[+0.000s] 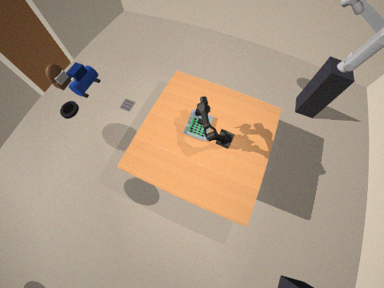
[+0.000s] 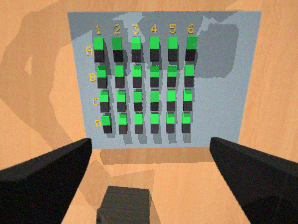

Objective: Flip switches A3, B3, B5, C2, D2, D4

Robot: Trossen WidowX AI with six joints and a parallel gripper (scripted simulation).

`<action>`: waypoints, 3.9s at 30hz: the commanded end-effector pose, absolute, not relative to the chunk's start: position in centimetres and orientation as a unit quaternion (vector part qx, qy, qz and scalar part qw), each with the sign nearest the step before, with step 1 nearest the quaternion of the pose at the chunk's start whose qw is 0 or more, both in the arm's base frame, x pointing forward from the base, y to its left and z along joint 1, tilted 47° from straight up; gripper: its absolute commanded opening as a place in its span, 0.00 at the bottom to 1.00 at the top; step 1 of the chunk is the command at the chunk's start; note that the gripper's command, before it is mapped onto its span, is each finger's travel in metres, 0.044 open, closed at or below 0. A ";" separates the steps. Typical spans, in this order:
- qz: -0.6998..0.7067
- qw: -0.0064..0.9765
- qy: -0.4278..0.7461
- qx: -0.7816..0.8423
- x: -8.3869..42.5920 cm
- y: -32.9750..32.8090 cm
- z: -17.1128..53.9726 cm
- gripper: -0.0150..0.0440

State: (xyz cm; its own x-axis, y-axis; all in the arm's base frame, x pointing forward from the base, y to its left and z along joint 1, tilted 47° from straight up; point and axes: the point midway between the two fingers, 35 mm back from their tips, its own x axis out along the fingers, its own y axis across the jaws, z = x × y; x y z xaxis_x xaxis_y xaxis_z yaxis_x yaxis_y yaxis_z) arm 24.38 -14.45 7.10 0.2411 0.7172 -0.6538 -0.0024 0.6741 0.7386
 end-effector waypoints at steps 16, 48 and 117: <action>0.244 0.740 0.548 0.304 32.8 -7.9 3.8 0.25; 0.241 0.746 0.539 0.308 34.3 -3.9 0.0 0.25; 0.244 0.739 0.549 0.304 32.7 -8.1 3.9 0.25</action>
State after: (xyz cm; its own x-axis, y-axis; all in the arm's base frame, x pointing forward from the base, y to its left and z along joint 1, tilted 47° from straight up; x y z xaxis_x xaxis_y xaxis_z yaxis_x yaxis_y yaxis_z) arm 32.93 -6.72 2.28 0.2697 0.7014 -0.6598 -0.0115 0.6875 0.7261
